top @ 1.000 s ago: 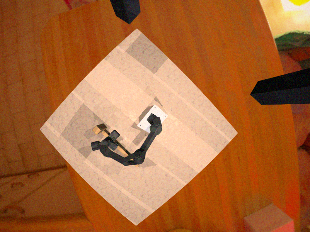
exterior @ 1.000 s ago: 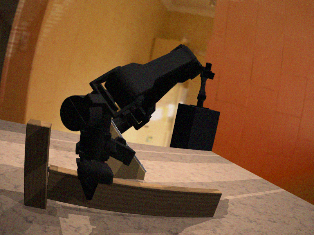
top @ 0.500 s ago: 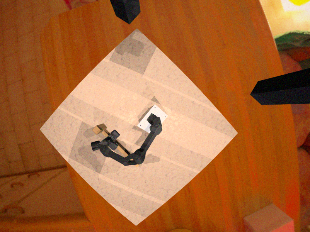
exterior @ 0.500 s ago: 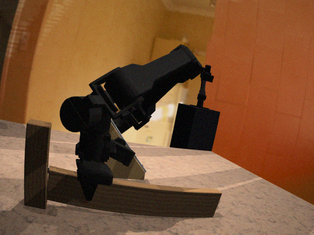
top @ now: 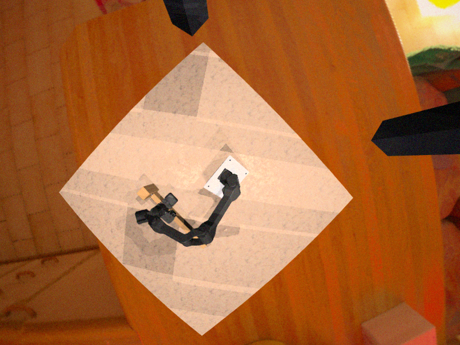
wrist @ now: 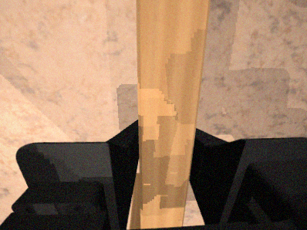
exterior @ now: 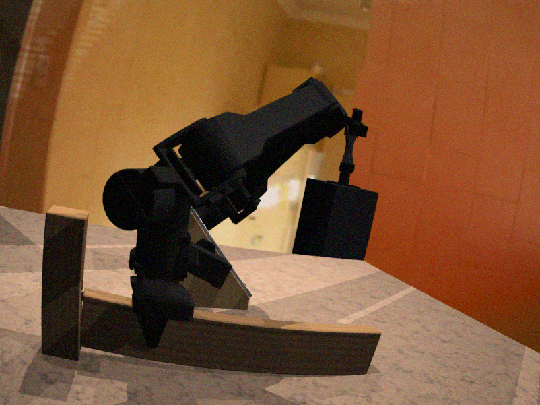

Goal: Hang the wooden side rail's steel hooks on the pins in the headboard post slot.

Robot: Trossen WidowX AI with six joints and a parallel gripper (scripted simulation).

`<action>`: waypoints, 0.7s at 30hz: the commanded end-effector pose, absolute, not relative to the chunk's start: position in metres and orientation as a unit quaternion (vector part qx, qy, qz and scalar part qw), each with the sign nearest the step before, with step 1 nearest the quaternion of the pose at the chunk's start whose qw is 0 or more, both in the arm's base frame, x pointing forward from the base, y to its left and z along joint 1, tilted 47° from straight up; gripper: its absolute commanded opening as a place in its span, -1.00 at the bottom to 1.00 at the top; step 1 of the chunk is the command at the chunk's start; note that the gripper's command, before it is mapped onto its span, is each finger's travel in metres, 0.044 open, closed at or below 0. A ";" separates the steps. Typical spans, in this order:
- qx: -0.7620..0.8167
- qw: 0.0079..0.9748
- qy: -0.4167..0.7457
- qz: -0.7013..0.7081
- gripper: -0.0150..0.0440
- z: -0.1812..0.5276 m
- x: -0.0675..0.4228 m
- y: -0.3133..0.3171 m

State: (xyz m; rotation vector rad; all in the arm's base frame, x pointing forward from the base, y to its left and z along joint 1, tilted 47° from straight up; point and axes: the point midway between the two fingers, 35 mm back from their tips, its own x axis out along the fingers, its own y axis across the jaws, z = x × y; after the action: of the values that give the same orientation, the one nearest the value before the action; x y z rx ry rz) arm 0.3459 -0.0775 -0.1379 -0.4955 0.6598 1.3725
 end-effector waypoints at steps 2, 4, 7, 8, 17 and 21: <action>-0.223 0.696 0.299 0.614 -0.49 -0.139 0.346 -0.078; -0.223 0.696 0.299 0.614 -0.49 -0.139 0.346 -0.078; -0.223 0.696 0.299 0.614 -0.49 -0.140 0.346 -0.077; -0.223 0.696 0.299 0.614 -0.49 -0.140 0.346 -0.077; -0.223 0.696 0.299 0.614 -0.49 -0.141 0.346 -0.076; -0.223 0.696 0.298 0.614 -0.49 -0.141 0.346 -0.076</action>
State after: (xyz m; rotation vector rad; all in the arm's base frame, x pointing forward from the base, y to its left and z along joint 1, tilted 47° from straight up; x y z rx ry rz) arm 0.3460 -0.0752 -0.1404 -0.4959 0.6606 1.3723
